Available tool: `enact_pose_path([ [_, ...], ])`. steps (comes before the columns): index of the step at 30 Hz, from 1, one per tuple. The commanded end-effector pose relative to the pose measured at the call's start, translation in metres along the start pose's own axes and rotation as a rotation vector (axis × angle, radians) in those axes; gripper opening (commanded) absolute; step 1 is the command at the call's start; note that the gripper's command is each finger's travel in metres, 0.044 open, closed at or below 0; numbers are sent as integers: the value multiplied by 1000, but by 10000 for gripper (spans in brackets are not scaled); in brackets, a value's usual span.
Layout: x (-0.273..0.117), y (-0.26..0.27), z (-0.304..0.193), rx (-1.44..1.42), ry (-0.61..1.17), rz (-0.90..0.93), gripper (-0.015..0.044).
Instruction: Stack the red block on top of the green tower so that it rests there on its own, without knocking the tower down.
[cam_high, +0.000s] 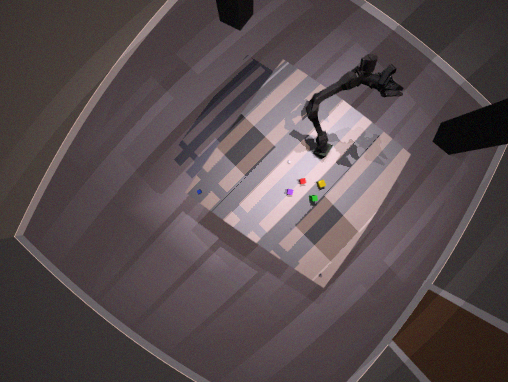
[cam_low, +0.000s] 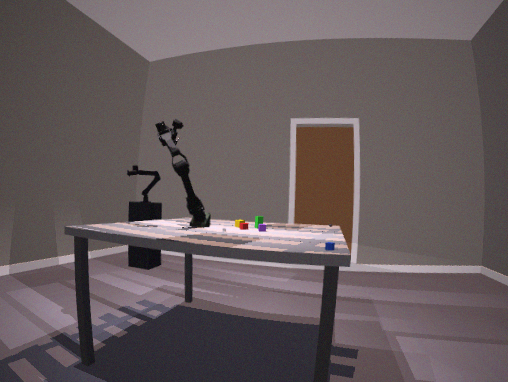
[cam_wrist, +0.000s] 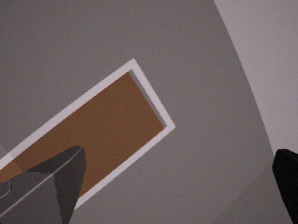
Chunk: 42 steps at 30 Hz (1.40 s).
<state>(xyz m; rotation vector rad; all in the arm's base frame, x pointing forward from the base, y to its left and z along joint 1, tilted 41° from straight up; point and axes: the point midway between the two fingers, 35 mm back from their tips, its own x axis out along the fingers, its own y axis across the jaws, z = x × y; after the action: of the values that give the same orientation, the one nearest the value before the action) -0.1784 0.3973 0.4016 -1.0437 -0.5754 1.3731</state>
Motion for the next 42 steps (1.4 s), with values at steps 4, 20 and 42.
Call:
enact_pose_path([
  [4,10,-1,-11,28,33,0,440],
  [20,90,-6,-158,364,431,-38,440],
  [42,87,-6,-393,887,1024,-248,440],
])
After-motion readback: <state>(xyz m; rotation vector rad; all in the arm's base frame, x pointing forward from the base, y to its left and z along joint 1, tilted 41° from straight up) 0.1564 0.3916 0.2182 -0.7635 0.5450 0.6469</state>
